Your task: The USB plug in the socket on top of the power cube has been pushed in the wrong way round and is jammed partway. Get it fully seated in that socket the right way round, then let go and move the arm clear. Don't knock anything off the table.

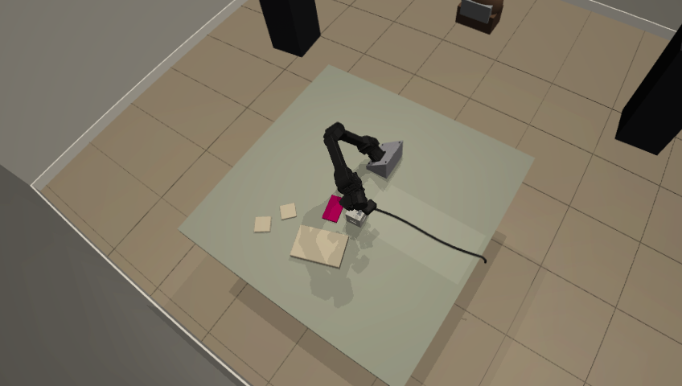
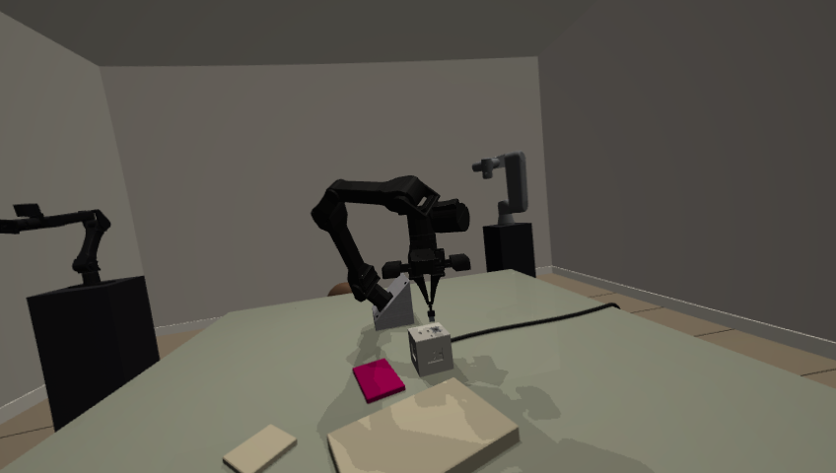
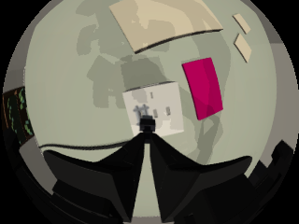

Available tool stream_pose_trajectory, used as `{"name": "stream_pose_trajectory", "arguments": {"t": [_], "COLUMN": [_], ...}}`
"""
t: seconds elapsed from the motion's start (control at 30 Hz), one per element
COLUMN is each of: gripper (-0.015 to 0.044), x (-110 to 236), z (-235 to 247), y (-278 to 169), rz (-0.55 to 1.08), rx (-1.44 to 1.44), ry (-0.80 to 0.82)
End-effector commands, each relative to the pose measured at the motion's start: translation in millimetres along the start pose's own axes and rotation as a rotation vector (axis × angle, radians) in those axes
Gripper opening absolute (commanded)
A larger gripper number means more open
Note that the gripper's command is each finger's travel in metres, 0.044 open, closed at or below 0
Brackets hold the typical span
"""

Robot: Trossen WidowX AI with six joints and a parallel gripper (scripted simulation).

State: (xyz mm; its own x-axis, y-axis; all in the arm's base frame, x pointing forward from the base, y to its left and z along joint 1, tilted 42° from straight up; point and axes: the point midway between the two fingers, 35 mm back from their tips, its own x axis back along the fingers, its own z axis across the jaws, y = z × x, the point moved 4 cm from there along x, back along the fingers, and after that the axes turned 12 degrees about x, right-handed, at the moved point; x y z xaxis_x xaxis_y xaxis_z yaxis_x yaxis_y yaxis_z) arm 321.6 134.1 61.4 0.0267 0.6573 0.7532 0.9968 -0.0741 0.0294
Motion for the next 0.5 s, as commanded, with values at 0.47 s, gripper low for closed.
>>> {"name": "stream_pose_trajectory", "arguments": {"t": [0.47], "gripper": [0.0], "x": [-0.5], "z": [-0.2], "y": [0.2], "rz": [0.0], "rx": [-0.476], "ry": [0.0]}}
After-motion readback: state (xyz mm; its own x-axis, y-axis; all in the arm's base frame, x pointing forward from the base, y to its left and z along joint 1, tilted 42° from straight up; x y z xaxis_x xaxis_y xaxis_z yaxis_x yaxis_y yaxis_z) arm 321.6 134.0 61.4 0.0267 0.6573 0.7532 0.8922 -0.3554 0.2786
